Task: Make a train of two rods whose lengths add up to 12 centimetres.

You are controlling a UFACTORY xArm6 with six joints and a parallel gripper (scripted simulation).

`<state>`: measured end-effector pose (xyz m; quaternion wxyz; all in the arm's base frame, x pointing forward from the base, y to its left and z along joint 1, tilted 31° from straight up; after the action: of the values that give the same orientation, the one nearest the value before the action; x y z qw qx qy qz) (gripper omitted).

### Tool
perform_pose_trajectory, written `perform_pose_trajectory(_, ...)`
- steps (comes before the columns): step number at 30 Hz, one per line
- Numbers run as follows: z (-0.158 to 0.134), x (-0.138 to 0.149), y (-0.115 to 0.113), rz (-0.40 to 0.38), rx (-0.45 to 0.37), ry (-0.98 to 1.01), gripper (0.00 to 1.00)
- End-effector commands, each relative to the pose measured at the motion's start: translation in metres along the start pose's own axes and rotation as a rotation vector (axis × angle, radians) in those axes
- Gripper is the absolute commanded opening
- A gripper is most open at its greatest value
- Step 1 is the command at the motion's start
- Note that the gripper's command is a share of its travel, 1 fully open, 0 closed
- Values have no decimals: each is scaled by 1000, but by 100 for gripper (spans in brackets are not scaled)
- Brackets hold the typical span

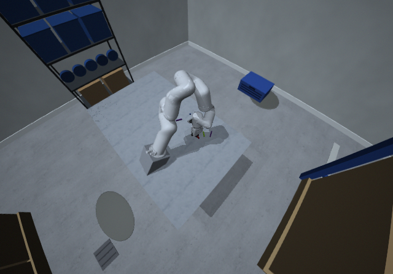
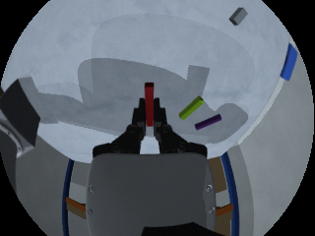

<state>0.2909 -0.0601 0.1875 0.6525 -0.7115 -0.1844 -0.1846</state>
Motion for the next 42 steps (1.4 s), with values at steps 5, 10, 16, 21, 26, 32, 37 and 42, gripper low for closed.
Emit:
perform_pose_trajectory(5, 0, 1, -8, 0, -2, 0, 4)
perform_pose_trajectory(10, 0, 1, -18, 0, -2, 0, 4)
perform_pose_trajectory(16, 0, 1, -36, 0, -2, 0, 4)
perform_pose_trajectory(21, 0, 1, -49, 0, -2, 0, 4)
perform_pose_trajectory(26, 0, 1, -66, 0, -2, 0, 4)
perform_pose_trajectory(32, 0, 1, -77, 0, -2, 0, 4)
perform_pose_trajectory(37, 0, 1, -80, 0, -2, 0, 4)
perform_pose_trajectory(42, 0, 1, -80, 0, -2, 0, 4)
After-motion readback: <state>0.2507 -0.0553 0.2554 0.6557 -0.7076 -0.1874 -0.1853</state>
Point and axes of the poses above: the point where the finger pads meet when closed, its own y axis out along the fingers, its own x axis across the jaws, z = x × y, the point moved 10 cm from there along -y, back along the fingers, and after that the axes turned 6 degrees about -y, right-handed, at the moved point
